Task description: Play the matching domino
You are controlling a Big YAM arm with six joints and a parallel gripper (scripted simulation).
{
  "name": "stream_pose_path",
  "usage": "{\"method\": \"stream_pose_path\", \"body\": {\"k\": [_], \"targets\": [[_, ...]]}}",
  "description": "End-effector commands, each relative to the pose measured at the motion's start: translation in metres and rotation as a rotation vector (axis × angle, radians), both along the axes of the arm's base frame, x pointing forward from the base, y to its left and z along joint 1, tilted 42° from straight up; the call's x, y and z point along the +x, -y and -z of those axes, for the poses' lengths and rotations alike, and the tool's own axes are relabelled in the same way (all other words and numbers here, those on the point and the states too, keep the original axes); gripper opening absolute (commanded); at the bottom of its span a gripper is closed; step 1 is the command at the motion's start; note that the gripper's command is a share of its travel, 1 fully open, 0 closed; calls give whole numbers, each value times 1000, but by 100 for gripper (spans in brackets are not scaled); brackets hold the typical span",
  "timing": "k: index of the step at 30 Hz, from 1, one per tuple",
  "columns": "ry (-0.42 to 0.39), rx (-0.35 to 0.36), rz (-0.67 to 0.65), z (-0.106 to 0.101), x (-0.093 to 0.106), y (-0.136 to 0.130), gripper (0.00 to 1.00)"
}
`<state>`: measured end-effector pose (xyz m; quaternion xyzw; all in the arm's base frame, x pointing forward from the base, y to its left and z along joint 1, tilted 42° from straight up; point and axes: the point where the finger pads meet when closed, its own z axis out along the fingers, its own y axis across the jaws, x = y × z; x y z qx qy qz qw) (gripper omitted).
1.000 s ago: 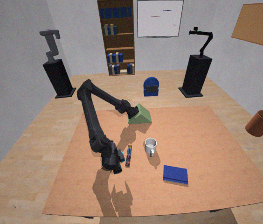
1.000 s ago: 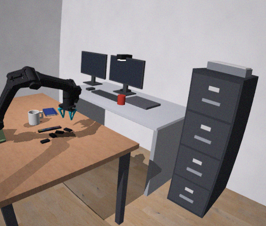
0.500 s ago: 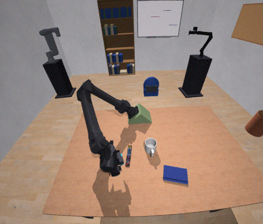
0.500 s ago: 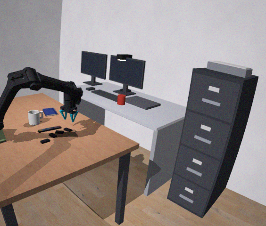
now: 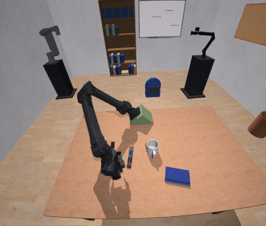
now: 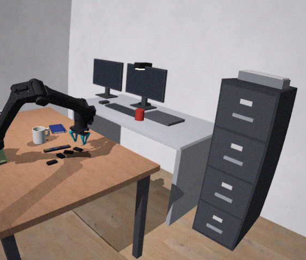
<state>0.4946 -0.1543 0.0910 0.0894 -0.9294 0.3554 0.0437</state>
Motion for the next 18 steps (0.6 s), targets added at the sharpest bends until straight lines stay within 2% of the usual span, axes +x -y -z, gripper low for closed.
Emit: {"method": "stream_pose_path", "body": {"k": [1, 18], "targets": [[-8, -3, -17, 7, 2, 7, 73], [-26, -3, -24, 14, -3, 11, 73]]}}
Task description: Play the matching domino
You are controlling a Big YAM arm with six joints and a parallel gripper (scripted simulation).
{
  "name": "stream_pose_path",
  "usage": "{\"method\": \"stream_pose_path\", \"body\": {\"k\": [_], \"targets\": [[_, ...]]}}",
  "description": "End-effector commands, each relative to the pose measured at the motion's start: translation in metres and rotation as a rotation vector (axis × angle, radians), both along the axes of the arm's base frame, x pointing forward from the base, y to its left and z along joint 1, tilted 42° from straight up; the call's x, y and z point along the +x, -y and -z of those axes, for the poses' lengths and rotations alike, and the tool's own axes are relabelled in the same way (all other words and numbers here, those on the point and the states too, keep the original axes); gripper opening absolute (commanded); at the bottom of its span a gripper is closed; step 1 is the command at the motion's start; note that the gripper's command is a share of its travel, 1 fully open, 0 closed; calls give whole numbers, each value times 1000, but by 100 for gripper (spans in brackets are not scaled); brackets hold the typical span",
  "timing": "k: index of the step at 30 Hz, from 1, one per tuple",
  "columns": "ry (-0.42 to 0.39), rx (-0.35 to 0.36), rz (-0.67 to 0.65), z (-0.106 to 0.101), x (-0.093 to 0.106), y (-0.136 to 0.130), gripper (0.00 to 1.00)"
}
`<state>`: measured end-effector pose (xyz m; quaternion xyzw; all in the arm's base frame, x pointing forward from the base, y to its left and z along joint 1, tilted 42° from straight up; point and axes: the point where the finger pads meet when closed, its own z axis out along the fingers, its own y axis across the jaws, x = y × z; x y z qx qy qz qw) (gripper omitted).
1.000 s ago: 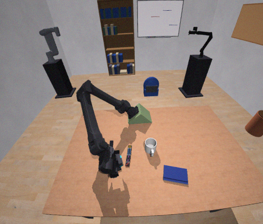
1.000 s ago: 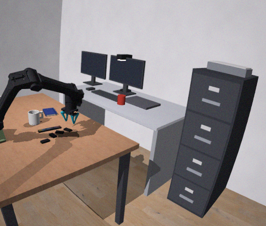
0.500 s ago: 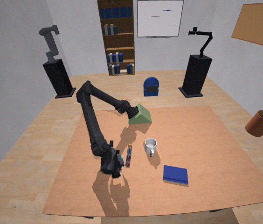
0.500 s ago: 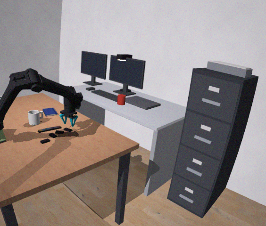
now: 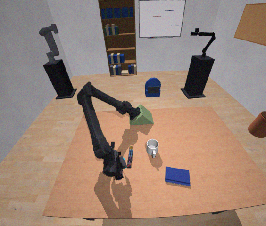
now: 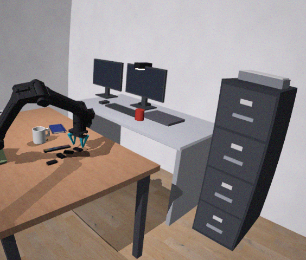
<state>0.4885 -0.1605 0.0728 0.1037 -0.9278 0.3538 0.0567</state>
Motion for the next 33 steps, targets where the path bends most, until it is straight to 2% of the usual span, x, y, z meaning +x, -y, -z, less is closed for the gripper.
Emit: {"method": "stream_pose_path", "body": {"k": [1, 9, 10, 19, 26, 27, 33], "targets": [[8, -4, -7, -4, 3, 5, 73], [6, -5, -8, -4, 3, 6, 73], [2, -2, -9, -3, 2, 0, 73], [1, -4, -5, -2, 0, 7, 73], [1, -4, -5, -2, 0, 7, 73], [-4, -1, -8, -1, -1, 1, 73], [-1, -3, -4, -2, -1, 5, 73]]}}
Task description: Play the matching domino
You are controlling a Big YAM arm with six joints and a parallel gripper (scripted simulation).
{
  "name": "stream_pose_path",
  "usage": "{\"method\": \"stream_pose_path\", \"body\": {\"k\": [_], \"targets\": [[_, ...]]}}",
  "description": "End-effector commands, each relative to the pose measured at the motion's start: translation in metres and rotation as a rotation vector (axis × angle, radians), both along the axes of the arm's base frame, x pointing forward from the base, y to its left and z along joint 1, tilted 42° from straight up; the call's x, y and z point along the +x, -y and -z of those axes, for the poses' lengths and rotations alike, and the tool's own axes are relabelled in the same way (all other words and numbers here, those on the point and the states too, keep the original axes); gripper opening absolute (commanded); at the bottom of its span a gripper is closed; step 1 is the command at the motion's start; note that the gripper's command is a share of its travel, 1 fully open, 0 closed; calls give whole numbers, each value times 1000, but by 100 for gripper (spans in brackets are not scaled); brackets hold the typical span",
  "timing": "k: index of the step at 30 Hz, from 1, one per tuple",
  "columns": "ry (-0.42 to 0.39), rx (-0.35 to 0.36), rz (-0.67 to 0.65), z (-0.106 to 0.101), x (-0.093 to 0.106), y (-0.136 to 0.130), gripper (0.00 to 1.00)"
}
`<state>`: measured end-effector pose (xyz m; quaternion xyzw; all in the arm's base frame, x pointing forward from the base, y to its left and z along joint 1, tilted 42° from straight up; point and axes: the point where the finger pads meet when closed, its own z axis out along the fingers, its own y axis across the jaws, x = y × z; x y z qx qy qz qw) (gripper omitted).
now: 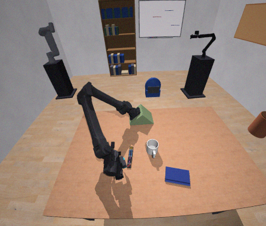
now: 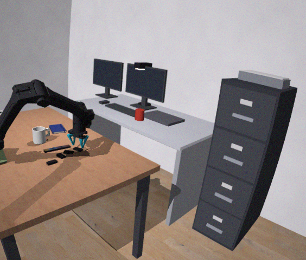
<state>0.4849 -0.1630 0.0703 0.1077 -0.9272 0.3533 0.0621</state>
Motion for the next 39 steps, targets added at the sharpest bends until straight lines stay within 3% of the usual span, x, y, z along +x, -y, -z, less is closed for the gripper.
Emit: {"method": "stream_pose_path", "body": {"k": [1, 11, 20, 39], "targets": [[13, -4, 0, -4, 3, 4, 73], [9, -1, -4, -2, 2, 0, 73], [13, -4, 3, 11, 1, 19, 73], [9, -3, -4, 12, 2, 17, 73]]}}
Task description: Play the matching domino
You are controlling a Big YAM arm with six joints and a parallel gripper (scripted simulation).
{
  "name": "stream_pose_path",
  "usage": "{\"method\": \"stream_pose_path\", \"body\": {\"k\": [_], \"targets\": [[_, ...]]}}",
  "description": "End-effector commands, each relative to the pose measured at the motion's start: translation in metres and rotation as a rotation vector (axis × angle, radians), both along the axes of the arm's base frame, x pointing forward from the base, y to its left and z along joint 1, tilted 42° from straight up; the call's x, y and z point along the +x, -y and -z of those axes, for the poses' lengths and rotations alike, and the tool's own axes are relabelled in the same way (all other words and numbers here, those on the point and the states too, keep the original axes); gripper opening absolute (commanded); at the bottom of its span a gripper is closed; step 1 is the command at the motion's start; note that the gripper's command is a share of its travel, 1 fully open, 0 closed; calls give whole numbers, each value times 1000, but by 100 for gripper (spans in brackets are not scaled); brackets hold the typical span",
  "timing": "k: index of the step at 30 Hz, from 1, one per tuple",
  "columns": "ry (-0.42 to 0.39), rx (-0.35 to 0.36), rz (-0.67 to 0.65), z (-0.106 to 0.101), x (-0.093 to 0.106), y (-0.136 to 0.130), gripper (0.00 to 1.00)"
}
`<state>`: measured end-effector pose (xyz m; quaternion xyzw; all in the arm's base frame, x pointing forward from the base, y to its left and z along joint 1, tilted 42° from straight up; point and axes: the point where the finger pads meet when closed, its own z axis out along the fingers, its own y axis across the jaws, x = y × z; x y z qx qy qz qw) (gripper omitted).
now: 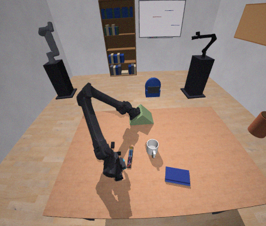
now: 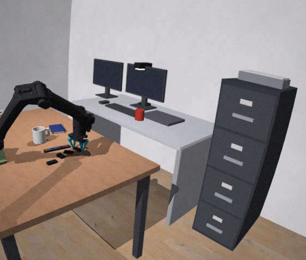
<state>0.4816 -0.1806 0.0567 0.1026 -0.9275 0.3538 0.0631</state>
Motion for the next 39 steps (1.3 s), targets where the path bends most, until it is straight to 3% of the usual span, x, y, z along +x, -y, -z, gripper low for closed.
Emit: {"method": "stream_pose_path", "body": {"k": [1, 39], "targets": [[7, -2, -14, -2, 5, -1, 73], [4, 0, -20, 0, 6, -5, 73]]}}
